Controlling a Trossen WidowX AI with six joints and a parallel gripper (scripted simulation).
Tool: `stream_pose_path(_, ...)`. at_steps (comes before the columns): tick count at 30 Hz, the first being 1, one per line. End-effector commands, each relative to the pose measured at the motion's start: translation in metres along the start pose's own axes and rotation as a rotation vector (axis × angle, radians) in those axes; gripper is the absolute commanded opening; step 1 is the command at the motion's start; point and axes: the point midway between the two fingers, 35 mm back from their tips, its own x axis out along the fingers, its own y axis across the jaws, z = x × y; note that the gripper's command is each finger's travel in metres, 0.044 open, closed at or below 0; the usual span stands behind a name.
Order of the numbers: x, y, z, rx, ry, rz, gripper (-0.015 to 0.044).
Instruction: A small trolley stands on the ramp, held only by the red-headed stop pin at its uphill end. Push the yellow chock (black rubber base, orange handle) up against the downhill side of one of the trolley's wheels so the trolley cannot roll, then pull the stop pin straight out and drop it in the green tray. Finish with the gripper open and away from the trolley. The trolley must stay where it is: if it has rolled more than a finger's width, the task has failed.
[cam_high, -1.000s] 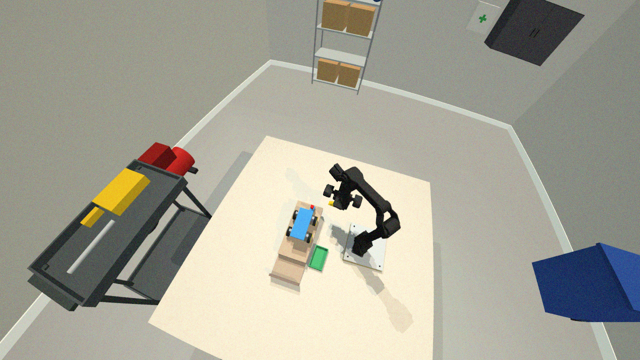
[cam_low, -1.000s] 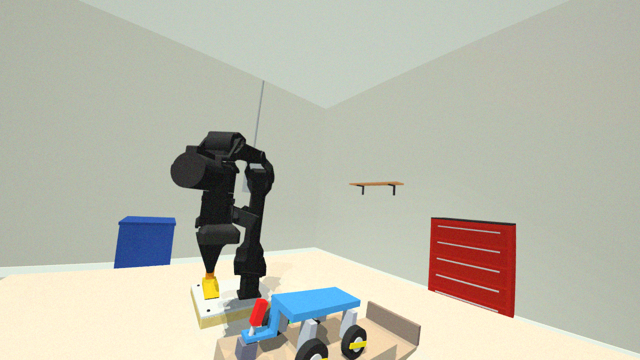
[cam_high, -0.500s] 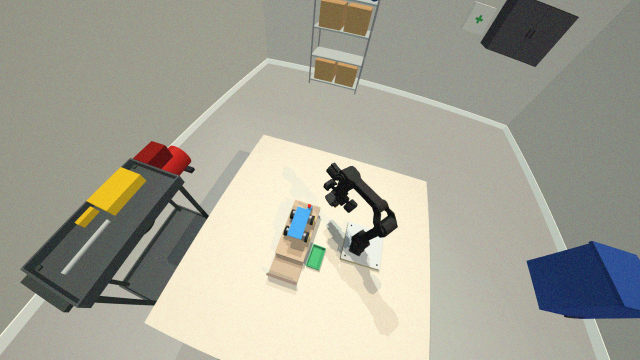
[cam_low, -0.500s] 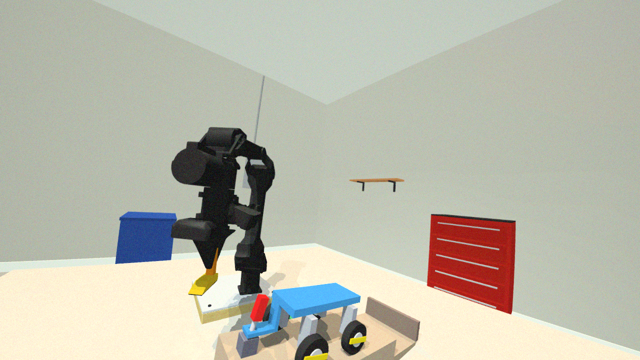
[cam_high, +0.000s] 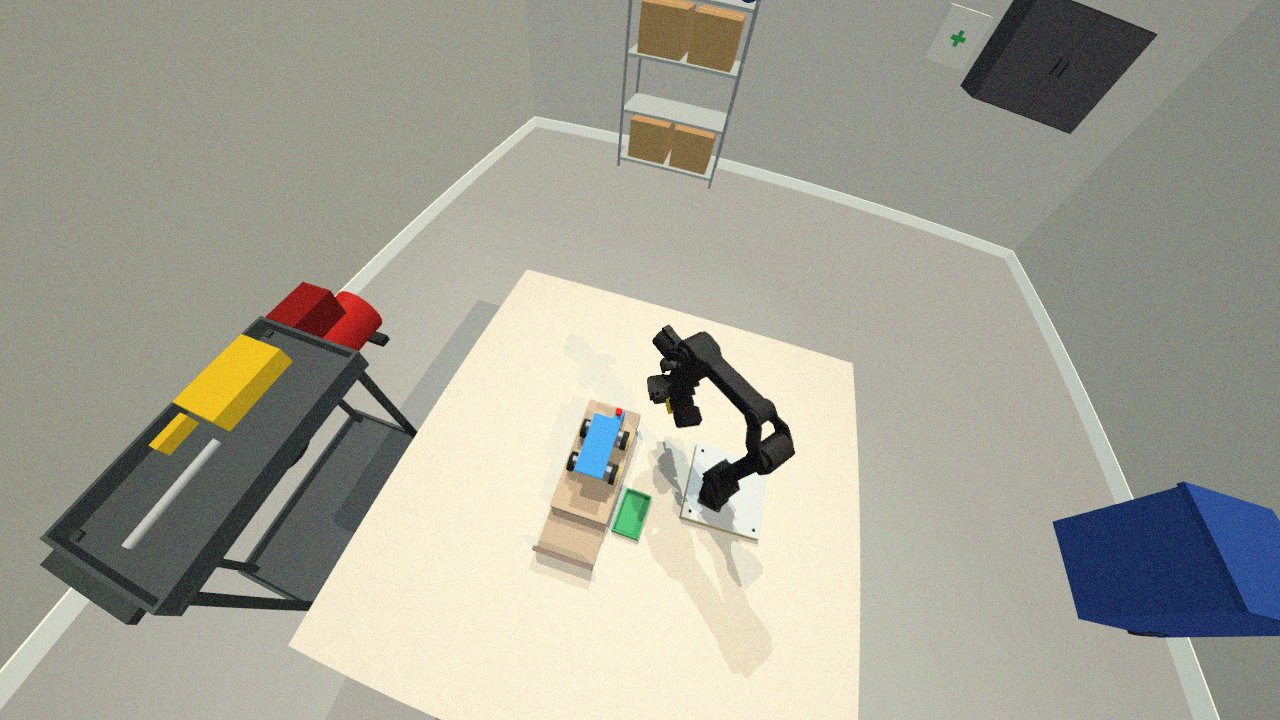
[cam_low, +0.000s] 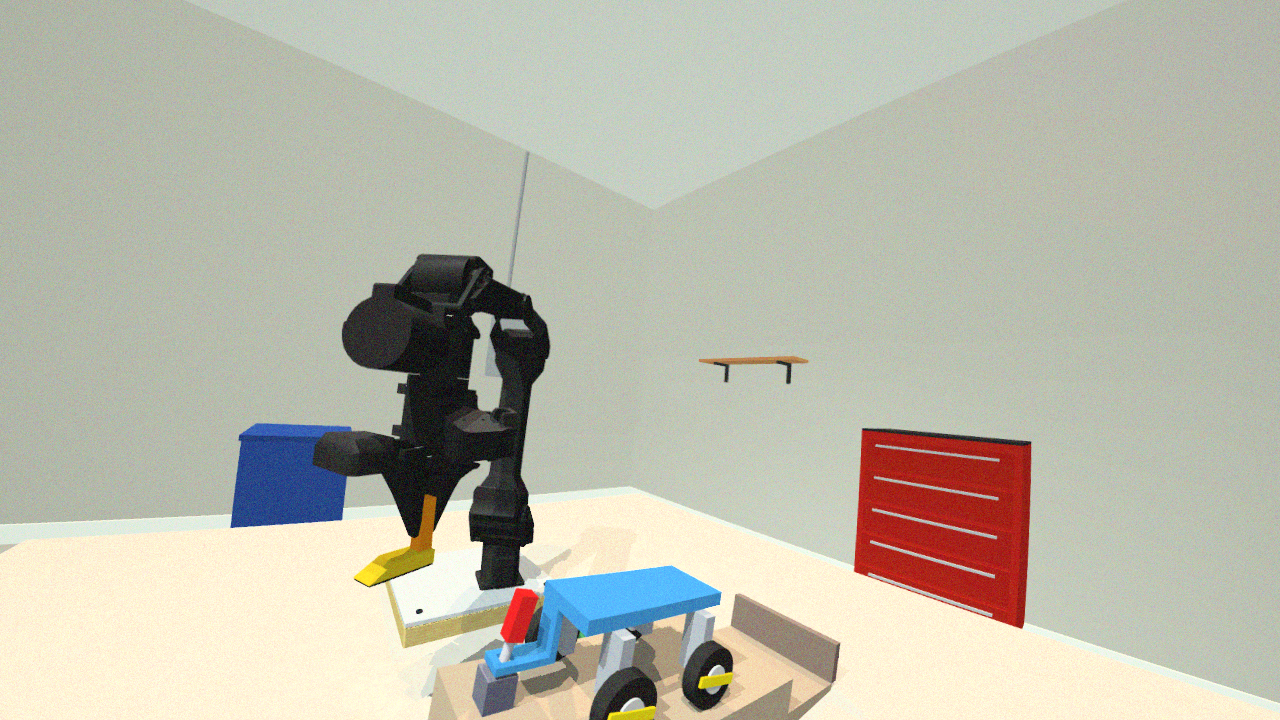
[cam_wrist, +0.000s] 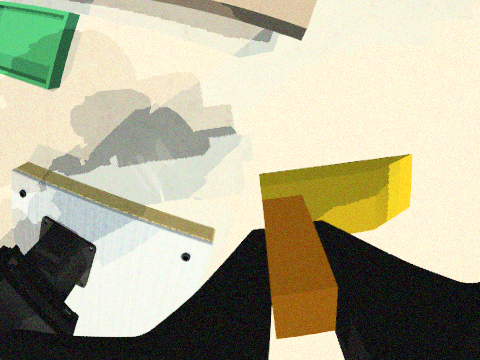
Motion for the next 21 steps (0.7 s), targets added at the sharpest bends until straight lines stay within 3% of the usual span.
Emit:
stream_pose_path(1,0.0000,0.0003,-0.0002,0.110,0.001,0.003,0.0000)
stream_pose_path(11,0.0000,0.0003,-0.0002,0.445,0.002,0.004,0.0000)
stream_pose_path(21,0.0005,0.0074,0.0063,0.467,0.001,0.005,0.0000)
